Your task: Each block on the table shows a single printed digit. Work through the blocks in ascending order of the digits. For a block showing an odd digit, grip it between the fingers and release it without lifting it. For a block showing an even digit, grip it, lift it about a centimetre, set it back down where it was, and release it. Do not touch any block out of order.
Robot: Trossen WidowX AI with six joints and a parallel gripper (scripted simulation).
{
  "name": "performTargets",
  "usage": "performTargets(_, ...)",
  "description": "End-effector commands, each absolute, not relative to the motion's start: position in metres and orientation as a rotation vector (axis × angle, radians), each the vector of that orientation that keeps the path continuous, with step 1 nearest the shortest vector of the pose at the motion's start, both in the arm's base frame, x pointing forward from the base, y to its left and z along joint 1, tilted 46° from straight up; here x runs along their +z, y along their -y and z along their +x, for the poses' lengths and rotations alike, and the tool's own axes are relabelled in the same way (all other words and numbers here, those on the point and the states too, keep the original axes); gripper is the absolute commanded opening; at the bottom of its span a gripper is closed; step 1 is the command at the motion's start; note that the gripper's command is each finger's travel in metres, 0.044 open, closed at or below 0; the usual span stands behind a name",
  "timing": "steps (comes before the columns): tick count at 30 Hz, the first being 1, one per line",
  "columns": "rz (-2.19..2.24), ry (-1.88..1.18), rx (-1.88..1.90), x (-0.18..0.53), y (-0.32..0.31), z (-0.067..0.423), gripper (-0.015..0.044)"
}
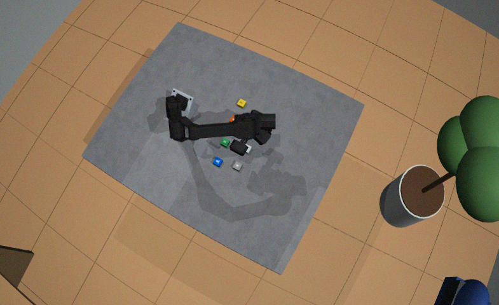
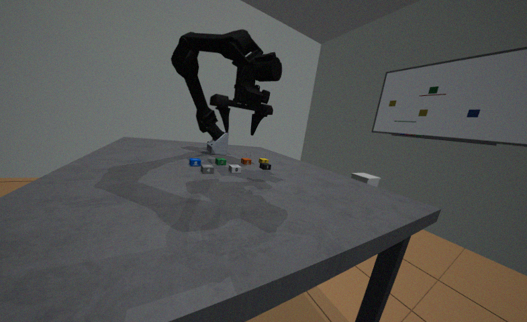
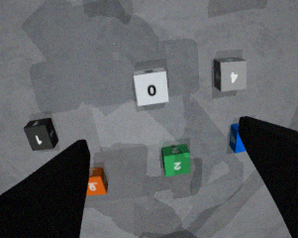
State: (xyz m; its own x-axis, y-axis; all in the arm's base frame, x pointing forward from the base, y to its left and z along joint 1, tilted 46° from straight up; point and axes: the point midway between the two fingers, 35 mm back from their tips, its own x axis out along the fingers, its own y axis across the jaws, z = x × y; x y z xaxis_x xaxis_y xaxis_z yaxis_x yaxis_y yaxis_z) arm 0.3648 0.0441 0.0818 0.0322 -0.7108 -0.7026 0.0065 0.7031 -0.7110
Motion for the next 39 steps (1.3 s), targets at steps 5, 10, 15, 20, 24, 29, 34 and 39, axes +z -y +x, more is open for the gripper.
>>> performTargets(5, -0.633, -1.449, -0.608, 0.084, -0.042, 0.365, 0.04)
performTargets(10, -0.633, -1.449, -0.608, 0.084, -0.042, 0.365, 0.04)
performTargets(15, -0.633, -1.449, -0.607, 0.086, -0.04, 0.365, 0.04)
performTargets(20, -0.637, -1.449, -0.61, 0.145, 0.017, 0.361, 0.04)
performTargets(24, -0.637, -1.449, -0.611, 0.147, 0.02, 0.36, 0.04)
performTargets(29, -0.637, -1.449, -0.611, 0.147, 0.02, 0.36, 0.04)
performTargets(34, -0.637, -1.449, -0.611, 0.147, 0.02, 0.36, 0.04)
performTargets(39, -0.637, -1.449, -0.611, 0.147, 0.02, 0.36, 0.04)
